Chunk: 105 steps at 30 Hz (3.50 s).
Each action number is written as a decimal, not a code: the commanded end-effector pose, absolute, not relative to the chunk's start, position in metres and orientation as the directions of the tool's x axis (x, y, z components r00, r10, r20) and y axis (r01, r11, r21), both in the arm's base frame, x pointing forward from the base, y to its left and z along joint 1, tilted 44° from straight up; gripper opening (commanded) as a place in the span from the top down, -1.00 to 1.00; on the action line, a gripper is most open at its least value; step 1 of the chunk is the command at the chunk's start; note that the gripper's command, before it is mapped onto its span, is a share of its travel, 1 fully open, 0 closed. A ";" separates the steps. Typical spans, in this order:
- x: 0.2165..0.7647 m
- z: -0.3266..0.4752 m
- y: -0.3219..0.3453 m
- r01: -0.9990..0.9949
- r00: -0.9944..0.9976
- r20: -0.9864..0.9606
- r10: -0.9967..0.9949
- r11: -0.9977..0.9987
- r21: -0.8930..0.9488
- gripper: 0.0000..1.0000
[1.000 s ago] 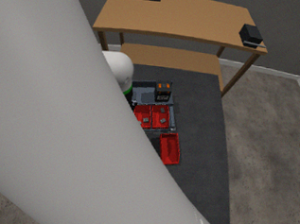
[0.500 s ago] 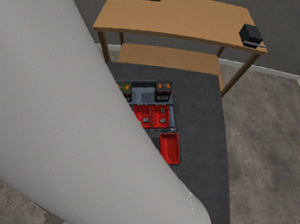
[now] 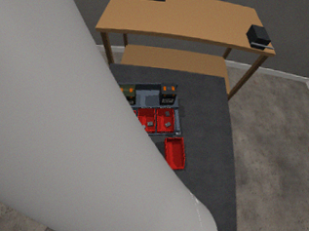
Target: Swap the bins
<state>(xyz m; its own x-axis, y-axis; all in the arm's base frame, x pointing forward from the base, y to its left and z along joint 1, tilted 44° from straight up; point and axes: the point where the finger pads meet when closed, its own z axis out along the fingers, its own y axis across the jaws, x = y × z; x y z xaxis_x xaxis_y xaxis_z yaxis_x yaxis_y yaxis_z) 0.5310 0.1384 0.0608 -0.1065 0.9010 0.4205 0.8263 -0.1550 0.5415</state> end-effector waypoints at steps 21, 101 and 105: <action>0.530 0.059 0.138 0.831 -0.124 0.441 0.889 -0.149 0.535 0.80; 0.589 -0.021 0.184 0.831 -0.126 0.442 0.888 -0.149 0.536 0.80; 0.589 -0.021 0.184 0.831 -0.126 0.442 0.888 -0.149 0.536 0.80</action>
